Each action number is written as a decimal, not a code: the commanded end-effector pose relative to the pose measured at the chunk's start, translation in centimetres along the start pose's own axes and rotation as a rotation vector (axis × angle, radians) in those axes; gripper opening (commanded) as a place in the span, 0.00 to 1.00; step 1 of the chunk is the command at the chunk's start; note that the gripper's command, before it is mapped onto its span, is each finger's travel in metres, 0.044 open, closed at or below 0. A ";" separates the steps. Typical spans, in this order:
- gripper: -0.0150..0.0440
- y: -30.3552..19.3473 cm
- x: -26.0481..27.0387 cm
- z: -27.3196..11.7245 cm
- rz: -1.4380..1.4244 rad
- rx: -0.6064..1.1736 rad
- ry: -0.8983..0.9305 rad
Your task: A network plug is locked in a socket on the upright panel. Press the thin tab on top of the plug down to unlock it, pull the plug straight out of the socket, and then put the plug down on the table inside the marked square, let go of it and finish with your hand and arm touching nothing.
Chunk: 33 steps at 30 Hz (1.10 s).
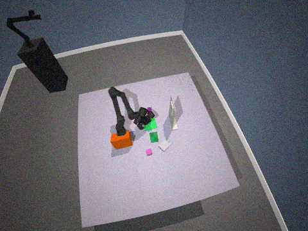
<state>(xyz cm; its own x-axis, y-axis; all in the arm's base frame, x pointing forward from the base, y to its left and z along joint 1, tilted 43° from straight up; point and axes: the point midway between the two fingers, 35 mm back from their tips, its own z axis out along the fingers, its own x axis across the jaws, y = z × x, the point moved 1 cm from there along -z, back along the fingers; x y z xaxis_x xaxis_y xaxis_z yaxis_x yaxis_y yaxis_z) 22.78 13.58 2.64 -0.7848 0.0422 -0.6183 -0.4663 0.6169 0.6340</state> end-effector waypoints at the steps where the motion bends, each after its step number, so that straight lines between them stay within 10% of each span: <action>1: 0.25 -0.1 0.3 0.2 0.006 0.004 0.001; 33: 0.25 0.2 1.7 1.8 0.009 0.001 -0.003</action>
<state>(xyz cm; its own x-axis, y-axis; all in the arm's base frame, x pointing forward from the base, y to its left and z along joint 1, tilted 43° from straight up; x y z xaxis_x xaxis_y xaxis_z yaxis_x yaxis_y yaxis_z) 22.25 15.12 1.10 -0.7847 0.0462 -0.6182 -0.4656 0.6144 0.6370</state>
